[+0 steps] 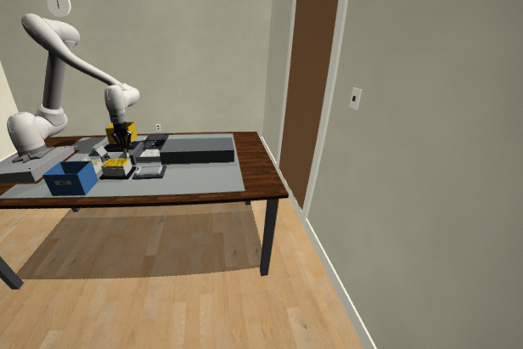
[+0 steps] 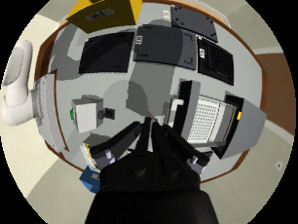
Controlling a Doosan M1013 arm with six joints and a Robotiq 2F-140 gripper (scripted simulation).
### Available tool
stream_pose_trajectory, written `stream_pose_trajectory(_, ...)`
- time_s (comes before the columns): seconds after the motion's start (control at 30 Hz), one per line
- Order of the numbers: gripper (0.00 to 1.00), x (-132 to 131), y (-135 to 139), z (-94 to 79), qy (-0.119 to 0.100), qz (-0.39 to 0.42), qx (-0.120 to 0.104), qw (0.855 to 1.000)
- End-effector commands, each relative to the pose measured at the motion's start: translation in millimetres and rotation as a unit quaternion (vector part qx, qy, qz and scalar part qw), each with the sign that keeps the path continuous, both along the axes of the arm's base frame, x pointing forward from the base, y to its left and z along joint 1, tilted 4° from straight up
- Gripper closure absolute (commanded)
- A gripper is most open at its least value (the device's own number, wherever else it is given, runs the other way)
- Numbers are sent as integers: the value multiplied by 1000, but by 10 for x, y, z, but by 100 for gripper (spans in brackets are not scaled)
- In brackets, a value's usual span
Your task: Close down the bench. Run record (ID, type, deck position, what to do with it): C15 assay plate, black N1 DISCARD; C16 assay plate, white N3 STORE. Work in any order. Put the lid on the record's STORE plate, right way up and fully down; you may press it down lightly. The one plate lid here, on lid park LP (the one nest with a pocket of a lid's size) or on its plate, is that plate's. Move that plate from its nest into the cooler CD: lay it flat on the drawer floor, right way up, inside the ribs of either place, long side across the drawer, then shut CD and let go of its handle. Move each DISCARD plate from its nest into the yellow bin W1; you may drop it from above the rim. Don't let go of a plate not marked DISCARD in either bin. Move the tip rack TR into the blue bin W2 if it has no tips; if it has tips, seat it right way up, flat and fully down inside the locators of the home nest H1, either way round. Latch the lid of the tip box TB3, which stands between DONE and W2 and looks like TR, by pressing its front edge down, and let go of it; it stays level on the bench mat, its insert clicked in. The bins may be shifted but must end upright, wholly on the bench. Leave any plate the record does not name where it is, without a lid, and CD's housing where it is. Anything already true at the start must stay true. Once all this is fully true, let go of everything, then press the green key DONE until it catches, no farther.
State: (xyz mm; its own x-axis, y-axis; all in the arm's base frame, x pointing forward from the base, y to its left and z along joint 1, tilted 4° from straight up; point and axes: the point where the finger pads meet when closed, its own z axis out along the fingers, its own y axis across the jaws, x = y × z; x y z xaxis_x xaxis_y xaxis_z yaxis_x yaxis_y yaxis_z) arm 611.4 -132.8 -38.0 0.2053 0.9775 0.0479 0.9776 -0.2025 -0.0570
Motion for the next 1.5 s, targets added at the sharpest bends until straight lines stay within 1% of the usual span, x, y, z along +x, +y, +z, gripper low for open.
stream_pose_trajectory(0.0, 100, 0, 0, 1, 0, 0, 0, 1000)
stream_pose_trajectory(0.23, 100, 0, 0, 1, 0, 0, 0, 1000)
stream_pose_trajectory(1.47, 100, 429, -88, -24, 0, 0, 0, 1000)
